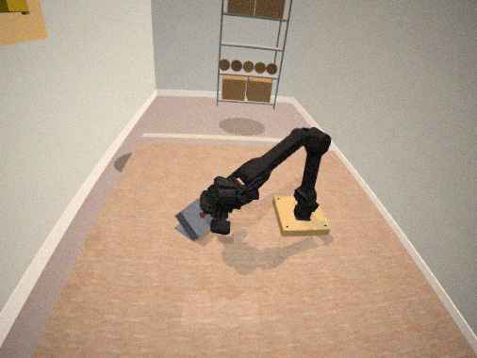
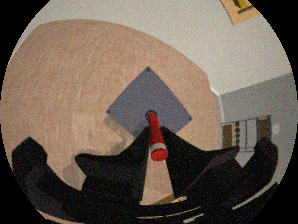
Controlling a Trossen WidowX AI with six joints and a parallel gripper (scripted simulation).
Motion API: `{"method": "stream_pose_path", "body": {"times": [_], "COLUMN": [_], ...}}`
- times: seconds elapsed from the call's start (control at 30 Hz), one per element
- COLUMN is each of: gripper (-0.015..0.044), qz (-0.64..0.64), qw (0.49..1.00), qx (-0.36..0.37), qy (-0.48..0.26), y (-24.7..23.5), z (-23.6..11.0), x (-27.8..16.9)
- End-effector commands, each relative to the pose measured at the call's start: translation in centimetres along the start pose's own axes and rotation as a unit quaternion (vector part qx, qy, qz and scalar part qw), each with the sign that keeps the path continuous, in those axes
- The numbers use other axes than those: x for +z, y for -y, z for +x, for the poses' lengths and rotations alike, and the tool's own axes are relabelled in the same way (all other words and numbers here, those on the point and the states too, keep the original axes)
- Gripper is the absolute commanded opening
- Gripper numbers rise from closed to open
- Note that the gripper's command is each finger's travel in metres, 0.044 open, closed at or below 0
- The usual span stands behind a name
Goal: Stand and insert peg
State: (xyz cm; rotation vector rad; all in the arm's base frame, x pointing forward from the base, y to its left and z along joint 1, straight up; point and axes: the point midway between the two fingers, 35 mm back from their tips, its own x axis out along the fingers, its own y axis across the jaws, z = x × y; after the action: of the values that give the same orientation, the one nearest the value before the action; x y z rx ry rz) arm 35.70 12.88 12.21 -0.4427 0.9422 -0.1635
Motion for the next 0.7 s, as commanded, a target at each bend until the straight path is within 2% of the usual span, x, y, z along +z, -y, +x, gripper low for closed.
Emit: {"method": "stream_pose_path", "body": {"times": [0.0,0.67], "gripper": [0.0000,0.0000], "qz": [-0.003,0.000], "qw": [1.000,1.000], "qx": [0.001,0.000], "qy": [-0.004,0.000], "y": [-0.03,-0.01], "z": [0.63,0.22], "x": [-0.32,-0.13]}}
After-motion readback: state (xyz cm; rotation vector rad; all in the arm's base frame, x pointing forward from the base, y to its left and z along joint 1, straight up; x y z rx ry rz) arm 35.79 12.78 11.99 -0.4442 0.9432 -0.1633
